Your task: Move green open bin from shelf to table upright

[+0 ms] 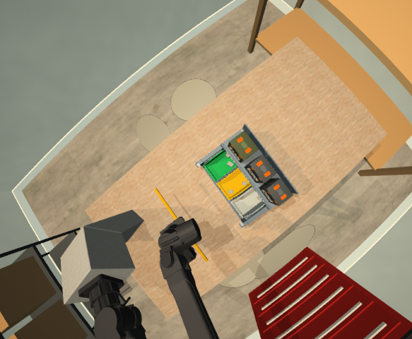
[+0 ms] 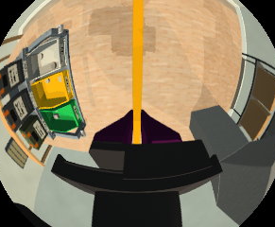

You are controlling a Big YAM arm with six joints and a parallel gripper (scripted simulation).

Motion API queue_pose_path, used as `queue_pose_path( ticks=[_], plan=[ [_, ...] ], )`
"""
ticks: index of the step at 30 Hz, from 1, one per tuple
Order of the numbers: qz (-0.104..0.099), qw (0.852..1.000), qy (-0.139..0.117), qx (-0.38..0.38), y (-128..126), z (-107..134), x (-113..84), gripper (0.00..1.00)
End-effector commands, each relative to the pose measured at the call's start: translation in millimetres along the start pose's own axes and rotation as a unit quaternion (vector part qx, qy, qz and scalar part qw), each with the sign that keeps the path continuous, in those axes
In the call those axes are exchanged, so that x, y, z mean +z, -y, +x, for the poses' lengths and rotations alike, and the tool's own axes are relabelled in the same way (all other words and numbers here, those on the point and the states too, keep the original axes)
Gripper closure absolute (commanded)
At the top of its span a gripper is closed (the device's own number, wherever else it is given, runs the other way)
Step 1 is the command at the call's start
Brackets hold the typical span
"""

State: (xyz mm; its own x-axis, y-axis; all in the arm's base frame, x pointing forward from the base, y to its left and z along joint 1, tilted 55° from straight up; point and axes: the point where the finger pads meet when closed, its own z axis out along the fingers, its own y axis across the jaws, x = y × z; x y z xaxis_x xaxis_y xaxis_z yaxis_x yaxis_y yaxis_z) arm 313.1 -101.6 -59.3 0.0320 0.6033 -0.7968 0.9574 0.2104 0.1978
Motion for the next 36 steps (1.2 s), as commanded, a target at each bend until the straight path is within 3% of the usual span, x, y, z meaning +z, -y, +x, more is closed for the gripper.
queue_pose_path(
  ticks=[1, 15, 18, 31, 32, 34, 36],
  plan=[
    [-0.008, 1.0, 0.0, 0.007, -5.3, -5.1, -2.4, 1.0],
    [-0.006, 1.0, -0.002, -0.006, -1.1, 2.6, 2.5, 1.0],
    [0.003, 1.0, 0.0, 0.0, 2.6, -1.7, 9.5, 1.0],
    [0.0, 1.0, -0.001, 0.0, -0.3, -0.6, 22.4, 1.0],
    [-0.009, 1.0, -0.004, -0.011, -0.8, 5.4, 17.6, 1.0],
    [0.003, 1.0, -0.001, 0.0, 3.3, -1.4, 28.6, 1.0],
    [0.002, 1.0, 0.0, 0.001, 1.2, -1.7, 32.8, 1.0]
  ],
)
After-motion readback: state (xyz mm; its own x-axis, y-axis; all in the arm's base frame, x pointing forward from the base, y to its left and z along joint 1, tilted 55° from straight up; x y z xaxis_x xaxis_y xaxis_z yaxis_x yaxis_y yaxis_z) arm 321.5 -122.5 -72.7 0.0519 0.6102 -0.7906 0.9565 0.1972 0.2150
